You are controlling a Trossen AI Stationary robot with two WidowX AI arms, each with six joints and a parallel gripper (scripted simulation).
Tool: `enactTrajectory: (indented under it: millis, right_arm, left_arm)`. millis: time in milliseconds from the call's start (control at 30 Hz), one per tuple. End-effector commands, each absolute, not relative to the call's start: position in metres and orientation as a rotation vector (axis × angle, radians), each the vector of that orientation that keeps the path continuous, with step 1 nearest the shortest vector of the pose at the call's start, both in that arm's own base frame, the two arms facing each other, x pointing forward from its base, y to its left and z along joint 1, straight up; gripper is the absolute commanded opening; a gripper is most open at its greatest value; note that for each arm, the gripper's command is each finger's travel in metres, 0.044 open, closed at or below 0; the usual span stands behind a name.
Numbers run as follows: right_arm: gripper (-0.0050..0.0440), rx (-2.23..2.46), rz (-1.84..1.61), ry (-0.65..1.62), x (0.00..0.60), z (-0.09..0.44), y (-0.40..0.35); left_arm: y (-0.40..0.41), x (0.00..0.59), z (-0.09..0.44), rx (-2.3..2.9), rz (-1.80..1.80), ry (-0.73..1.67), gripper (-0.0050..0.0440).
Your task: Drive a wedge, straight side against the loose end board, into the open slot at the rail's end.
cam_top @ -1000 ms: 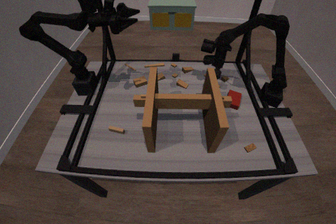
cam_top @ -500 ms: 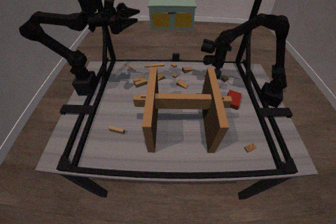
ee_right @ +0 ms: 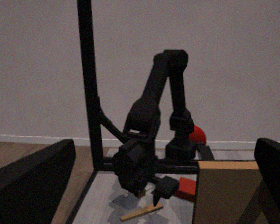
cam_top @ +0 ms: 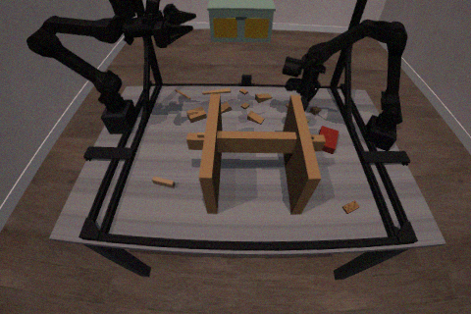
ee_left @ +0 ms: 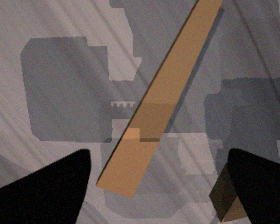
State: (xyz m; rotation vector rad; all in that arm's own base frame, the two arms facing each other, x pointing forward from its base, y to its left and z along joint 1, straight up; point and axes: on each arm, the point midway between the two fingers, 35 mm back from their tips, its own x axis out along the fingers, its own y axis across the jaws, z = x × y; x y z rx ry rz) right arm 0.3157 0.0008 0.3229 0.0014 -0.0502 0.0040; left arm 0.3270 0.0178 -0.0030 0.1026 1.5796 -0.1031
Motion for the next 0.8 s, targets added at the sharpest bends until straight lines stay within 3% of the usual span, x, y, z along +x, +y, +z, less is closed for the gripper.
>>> enactTrajectory:
  millis: [0,767]
  right_arm:
    - [0.0440,0.000,0.000,-0.050,0.316,0.323,0.000]
    - [0.0440,0.000,0.000,-0.050,0.316,0.323,0.000]
  left_arm:
    - [0.030,0.319,0.001,0.244,-0.244,1.557,0.0278]
    - [0.035,0.314,-0.019,0.373,-0.373,1.538,0.0278]
